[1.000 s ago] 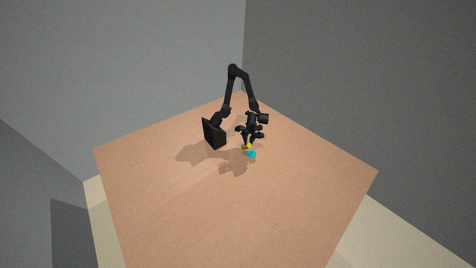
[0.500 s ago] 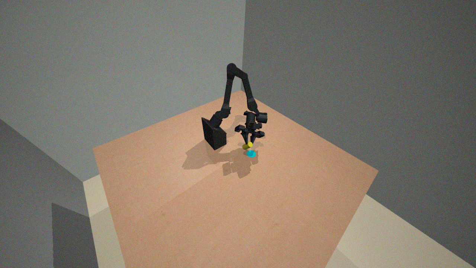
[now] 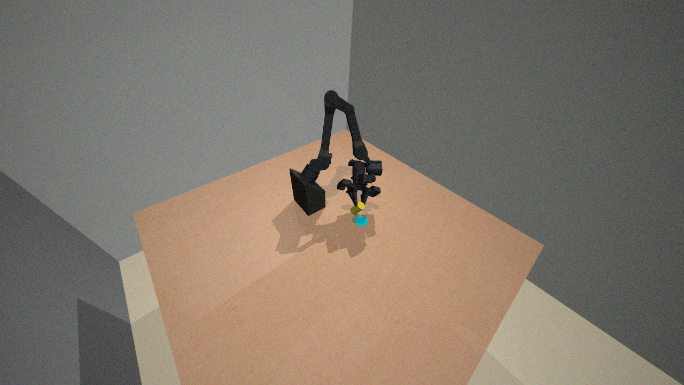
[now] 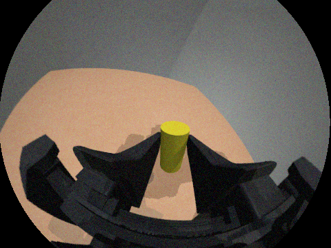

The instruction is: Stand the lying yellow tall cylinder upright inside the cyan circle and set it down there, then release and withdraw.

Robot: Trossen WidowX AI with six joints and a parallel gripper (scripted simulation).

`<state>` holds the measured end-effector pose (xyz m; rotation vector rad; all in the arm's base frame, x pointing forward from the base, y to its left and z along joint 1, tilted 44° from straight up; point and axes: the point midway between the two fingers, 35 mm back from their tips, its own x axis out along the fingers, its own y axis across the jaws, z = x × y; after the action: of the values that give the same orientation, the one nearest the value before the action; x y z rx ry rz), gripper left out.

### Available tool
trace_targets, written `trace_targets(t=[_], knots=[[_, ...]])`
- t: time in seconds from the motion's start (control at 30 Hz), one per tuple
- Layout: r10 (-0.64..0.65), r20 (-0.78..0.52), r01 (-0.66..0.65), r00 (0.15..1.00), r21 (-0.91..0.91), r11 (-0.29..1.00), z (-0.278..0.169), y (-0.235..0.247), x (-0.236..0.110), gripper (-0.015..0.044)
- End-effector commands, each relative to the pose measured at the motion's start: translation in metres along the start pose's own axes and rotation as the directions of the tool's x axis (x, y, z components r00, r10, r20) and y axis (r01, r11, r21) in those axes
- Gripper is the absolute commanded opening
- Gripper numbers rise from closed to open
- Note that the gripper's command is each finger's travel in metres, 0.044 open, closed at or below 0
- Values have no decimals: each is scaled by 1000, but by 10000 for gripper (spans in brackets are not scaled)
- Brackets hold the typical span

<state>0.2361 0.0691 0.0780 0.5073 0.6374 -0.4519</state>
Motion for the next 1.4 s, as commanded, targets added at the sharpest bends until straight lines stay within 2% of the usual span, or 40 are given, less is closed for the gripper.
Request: trace_targets(t=[0.0, 1.37], knots=[[8, 27, -9, 1000, 21, 1000, 2, 0, -1, 105], [118, 255, -169, 960, 188, 968, 10, 5, -23, 105]])
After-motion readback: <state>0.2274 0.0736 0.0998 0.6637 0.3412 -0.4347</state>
